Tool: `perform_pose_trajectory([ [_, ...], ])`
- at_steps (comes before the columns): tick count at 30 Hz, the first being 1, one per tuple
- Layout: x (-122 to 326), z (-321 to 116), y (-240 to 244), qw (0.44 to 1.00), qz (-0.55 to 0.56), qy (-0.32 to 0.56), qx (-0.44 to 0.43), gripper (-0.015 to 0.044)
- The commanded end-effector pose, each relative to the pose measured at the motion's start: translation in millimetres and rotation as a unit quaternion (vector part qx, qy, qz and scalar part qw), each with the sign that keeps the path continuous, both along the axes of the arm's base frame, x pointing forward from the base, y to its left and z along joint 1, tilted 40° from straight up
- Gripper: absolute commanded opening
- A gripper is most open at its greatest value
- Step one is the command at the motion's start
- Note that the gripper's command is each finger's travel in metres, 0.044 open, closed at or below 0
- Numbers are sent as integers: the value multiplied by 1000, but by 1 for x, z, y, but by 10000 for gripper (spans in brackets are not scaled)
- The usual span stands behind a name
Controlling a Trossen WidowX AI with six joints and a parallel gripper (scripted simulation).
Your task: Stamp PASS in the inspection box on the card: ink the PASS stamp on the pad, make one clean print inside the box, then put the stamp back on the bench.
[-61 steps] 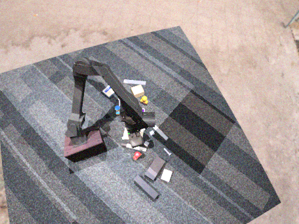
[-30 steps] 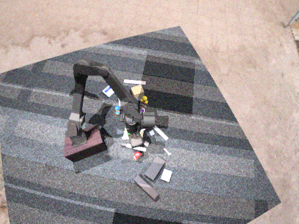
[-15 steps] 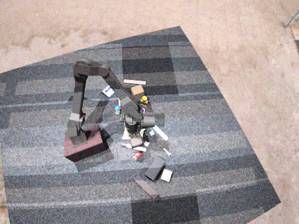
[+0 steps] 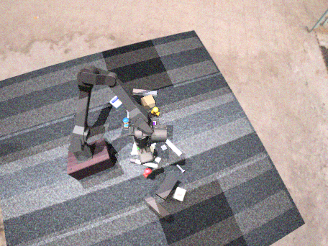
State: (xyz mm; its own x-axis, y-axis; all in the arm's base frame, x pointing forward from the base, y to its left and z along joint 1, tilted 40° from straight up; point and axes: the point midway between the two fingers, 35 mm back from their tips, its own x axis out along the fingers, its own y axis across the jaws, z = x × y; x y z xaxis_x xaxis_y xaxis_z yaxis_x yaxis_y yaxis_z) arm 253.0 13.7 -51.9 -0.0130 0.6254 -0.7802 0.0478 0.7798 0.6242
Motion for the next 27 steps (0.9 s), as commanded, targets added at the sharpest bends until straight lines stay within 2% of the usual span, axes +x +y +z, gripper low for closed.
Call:
perform_pose_trajectory([
  [1, 1, 2, -2, 1000, 0, -3, 1, 0],
  [27, 3, 20, -18, 1000, 0, -3, 0, 0],
])
